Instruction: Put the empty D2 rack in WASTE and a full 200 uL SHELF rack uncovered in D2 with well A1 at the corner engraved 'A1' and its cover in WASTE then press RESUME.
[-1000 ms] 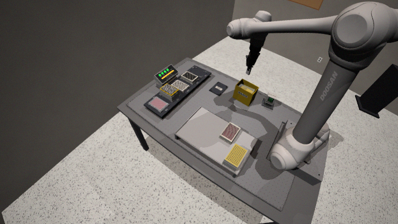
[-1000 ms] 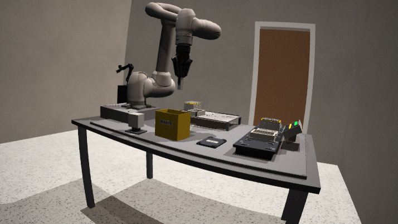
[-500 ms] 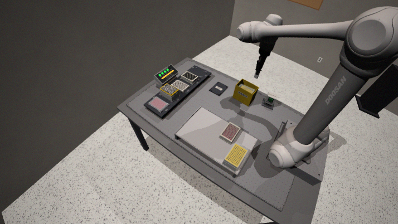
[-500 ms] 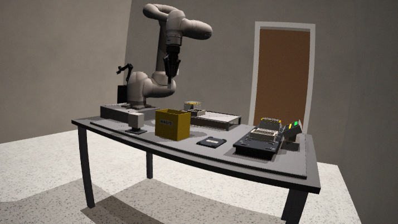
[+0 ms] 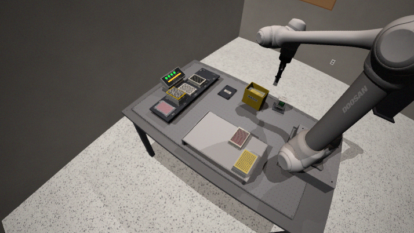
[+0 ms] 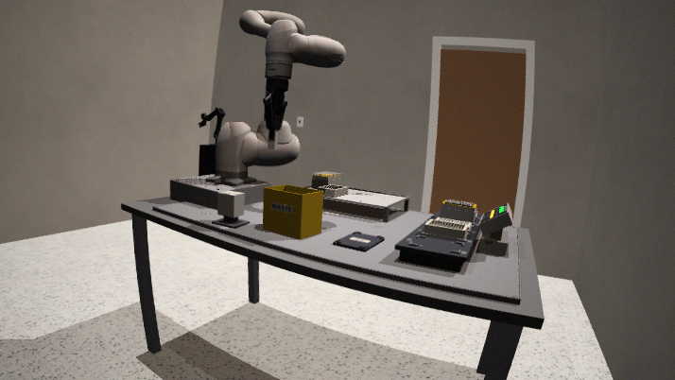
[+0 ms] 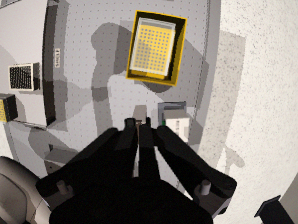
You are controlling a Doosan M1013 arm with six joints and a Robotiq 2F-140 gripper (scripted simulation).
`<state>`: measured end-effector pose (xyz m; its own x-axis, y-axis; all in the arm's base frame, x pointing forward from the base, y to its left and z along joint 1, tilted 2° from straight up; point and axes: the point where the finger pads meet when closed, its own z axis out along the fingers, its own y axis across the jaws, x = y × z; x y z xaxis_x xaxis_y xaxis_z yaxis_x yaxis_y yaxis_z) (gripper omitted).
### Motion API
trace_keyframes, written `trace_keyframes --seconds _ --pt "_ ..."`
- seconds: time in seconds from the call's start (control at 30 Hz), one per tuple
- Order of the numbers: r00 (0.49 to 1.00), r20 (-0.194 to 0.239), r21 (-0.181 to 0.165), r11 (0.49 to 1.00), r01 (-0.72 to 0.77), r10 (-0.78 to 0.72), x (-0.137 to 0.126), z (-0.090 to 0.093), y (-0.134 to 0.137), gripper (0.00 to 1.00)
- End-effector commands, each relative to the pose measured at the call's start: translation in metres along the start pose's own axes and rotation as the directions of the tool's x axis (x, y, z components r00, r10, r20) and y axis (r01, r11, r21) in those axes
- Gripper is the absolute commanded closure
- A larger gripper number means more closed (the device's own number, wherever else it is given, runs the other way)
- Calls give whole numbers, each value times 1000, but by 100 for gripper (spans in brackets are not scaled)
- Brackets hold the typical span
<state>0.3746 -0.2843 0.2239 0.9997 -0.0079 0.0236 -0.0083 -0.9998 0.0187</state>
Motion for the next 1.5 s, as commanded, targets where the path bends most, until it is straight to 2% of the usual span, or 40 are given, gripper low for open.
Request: trace_keyframes --seconds 0.0,0.13,0.63,0.83,1.47 --pt "1000 0 0 1000 1 -1 -15 0 -2 100" --pt "1000 0 0 1000 1 -1 -25 0 -4 100" --pt "1000 0 0 1000 1 -1 -99 0 -14 100" --pt "1000 0 0 1000 1 -1 -105 0 -15 100" --pt "1000 0 0 1000 1 -1 -105 28 -15 100"
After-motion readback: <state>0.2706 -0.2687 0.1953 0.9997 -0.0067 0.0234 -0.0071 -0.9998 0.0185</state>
